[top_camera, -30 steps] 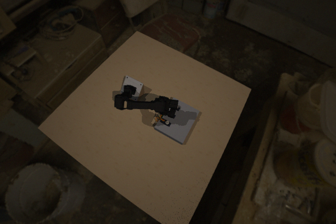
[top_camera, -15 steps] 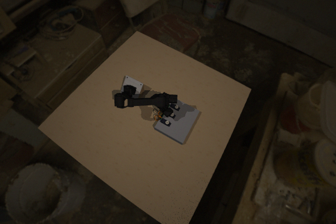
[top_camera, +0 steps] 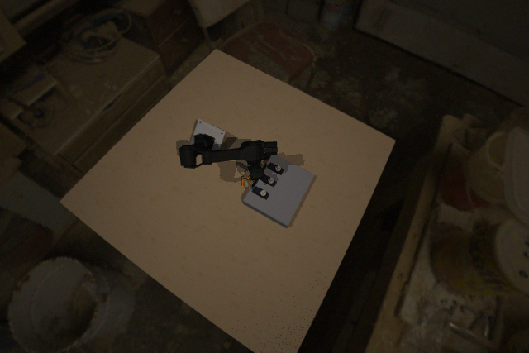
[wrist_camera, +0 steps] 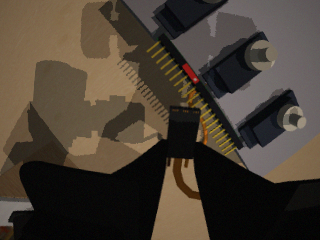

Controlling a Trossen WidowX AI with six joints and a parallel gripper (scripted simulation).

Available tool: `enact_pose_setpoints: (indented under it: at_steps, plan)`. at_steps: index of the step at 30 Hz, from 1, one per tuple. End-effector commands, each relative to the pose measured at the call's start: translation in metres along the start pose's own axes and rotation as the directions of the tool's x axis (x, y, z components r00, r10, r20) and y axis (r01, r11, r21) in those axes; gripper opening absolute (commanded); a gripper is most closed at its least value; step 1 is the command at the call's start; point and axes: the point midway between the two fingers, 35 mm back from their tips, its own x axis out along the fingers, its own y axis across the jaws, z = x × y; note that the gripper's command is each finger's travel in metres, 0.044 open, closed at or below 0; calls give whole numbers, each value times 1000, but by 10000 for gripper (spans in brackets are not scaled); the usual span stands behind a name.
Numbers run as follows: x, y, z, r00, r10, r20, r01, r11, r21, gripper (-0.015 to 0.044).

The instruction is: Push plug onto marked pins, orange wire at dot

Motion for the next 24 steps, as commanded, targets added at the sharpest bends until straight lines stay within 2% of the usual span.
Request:
enact_pose_setpoints:
  at_steps: [1, 12, 24]
  plan:
    - [2, 9, 0, 1000, 3, -5, -2, 994, 106, 0]
    - [4, 30, -2, 1000, -1, -11, 5, 911, 413, 0]
    - [7, 52, -7, 1000, -7, -19, 18, 714, 700, 0]
